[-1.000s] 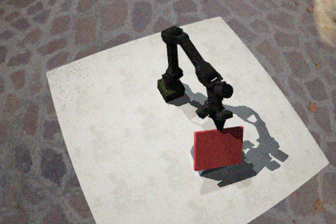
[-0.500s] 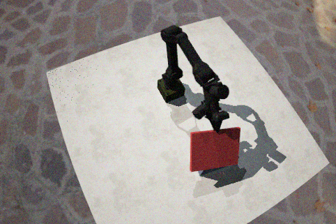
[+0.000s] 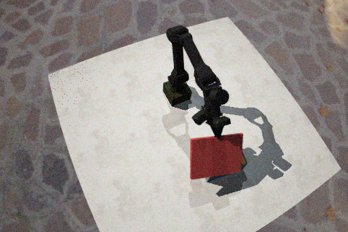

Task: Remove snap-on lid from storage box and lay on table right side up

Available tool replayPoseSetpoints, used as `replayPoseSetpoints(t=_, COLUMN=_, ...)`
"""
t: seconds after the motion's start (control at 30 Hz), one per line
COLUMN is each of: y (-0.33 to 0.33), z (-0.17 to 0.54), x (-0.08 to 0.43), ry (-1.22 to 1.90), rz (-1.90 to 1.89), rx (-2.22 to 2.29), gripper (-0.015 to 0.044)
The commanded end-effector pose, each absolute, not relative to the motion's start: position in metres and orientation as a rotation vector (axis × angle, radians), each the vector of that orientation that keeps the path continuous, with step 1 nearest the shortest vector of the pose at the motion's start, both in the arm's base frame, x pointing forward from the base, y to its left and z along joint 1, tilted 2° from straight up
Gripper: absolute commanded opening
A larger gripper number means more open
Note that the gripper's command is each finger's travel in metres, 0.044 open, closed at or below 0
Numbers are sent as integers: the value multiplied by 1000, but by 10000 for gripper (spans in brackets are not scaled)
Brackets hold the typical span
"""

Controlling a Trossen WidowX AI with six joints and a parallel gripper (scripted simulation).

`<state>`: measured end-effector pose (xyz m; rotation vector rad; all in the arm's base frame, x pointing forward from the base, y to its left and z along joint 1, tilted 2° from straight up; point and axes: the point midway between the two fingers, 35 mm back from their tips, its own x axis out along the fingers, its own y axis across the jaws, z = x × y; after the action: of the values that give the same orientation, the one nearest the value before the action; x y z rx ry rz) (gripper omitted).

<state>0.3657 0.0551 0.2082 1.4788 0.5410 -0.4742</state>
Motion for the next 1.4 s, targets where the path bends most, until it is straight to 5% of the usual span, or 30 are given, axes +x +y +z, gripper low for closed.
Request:
replayPoseSetpoints(t=0.0, y=46, z=211, x=366, ry=536, rz=-464, rx=1478, gripper=0)
replayPoseSetpoints(t=1.37, y=-36, z=212, x=365, ry=534, rz=-466, rx=1472, gripper=0)
